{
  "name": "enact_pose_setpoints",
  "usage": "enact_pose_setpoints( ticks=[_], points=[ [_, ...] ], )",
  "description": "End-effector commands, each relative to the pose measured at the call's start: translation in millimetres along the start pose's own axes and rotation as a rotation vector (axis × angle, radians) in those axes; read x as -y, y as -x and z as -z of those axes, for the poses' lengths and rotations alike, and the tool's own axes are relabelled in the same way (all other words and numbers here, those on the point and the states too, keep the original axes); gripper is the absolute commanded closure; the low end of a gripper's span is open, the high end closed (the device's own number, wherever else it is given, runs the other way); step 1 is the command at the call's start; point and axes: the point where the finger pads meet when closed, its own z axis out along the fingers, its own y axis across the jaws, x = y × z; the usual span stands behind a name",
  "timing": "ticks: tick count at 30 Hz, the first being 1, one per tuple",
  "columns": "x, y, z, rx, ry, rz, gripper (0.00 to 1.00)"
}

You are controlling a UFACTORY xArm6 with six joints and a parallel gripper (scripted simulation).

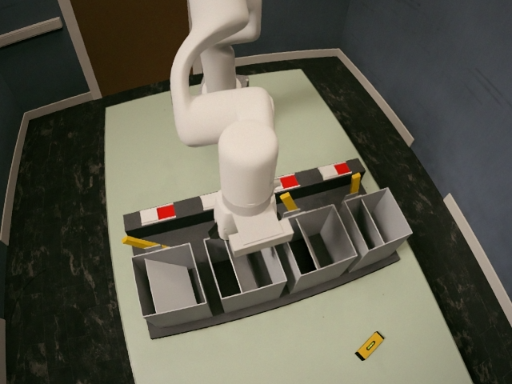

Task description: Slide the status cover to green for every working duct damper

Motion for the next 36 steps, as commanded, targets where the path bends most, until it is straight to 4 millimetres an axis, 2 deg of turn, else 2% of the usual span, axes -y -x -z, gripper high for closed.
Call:
enact_pose_setpoints(
  ticks=[1, 2, 4, 6, 8, 19, 21, 22, 23, 36],
  points=[
    [1.3, -1.8, 1.8, -0.005, 0.0, 0.0, 0.61],
    [10.3, -3.2, 1.5, -0.004, 0.0, 0.0, 0.61],
    [10.3, -3.2, 1.5, -0.004, 0.0, 0.0, 0.61],
    [48.8, -7.4, 0.5, -0.002, -0.001, 0.0, 0.61],
    [59.6, -8.1, 0.3, -0.001, -0.001, 0.0, 0.61],
    [160.0, -4.2, 1.0, -0.003, 0.0, 0.0, 0.61],
    [160.0, -4.2, 1.0, -0.003, 0.0, 0.0, 0.61],
    [176.2, -1.8, 1.4, -0.004, 0.0, 0.0, 0.61],
    [183.0, -0.6, 1.6, -0.005, 0.0, 0.0, 0.61],
    [184.1, -0.4, 1.7, -0.005, 0.001, 0.0, 0.61]
  ],
)
